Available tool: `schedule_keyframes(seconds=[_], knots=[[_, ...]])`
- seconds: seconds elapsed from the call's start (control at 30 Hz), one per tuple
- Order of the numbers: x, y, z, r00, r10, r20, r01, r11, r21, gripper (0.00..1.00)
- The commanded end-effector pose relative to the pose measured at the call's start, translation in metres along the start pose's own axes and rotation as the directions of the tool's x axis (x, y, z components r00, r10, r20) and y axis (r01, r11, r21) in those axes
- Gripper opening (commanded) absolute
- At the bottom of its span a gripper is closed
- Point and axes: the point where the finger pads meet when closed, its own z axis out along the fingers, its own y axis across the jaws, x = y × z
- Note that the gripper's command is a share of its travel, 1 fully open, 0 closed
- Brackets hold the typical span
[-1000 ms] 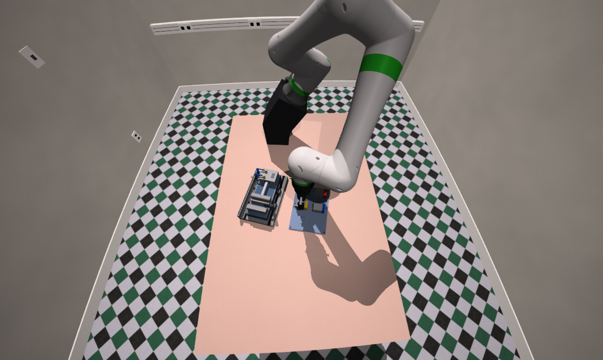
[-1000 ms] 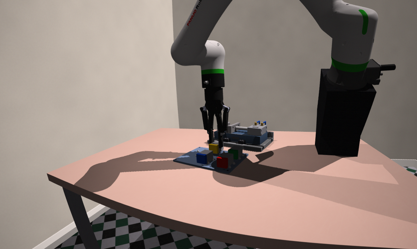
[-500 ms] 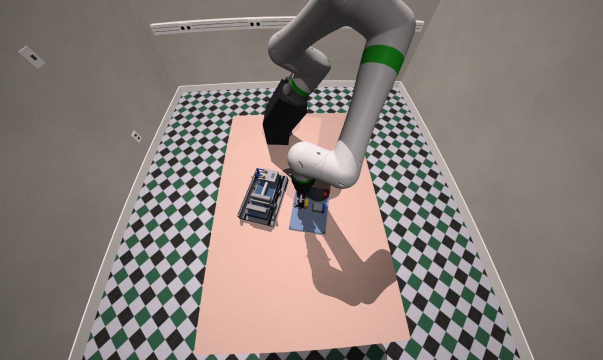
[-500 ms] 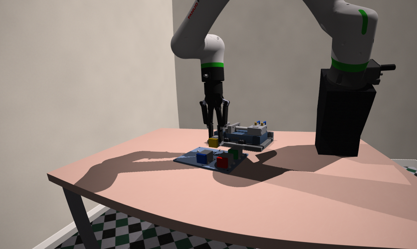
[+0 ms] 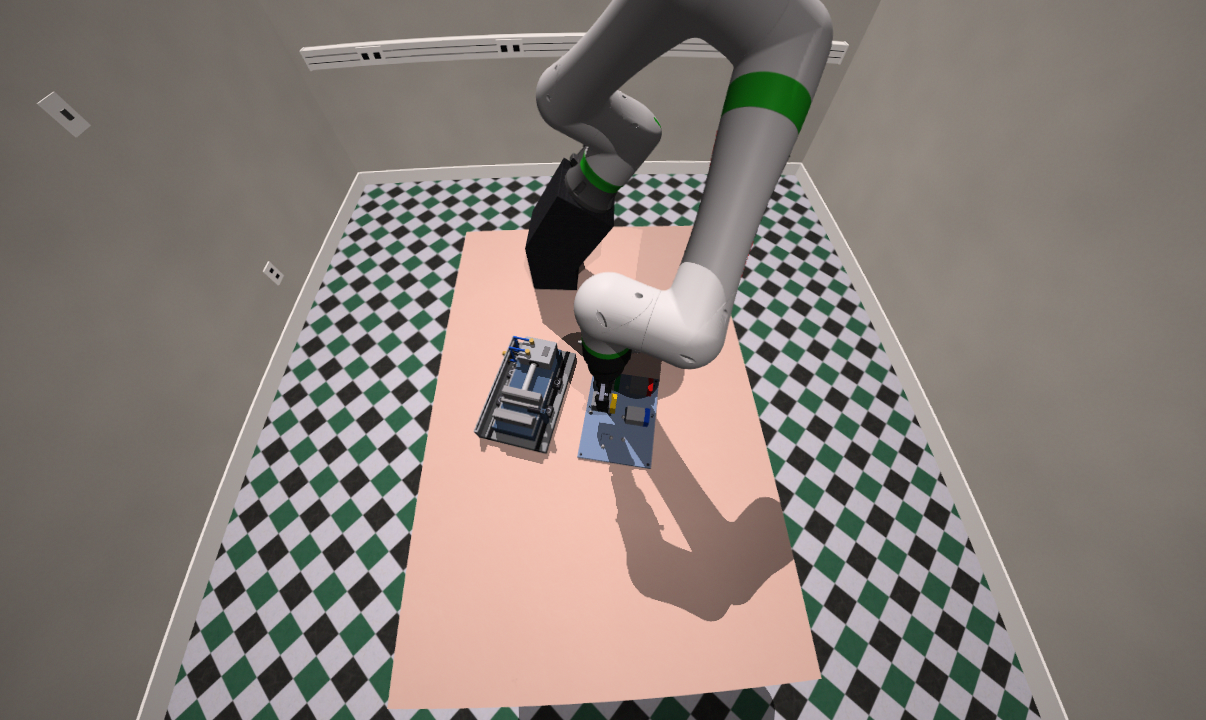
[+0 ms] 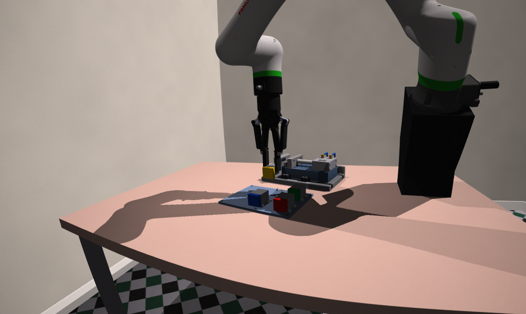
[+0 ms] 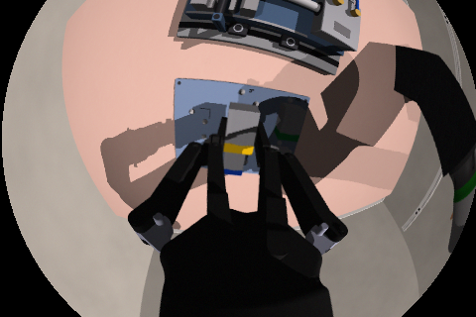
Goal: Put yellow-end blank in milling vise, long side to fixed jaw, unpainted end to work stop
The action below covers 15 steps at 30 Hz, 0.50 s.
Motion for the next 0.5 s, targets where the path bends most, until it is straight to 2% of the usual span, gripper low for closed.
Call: schedule_keyframes(seconds=[0.0, 0.47], knots=[[0.000, -0.001, -0.007, 1.000, 0.000, 0.000, 0.000, 1.000, 0.002, 0.10], [0.000, -0.001, -0.032, 1.000, 0.000, 0.000, 0.000, 1.000, 0.002, 0.10]])
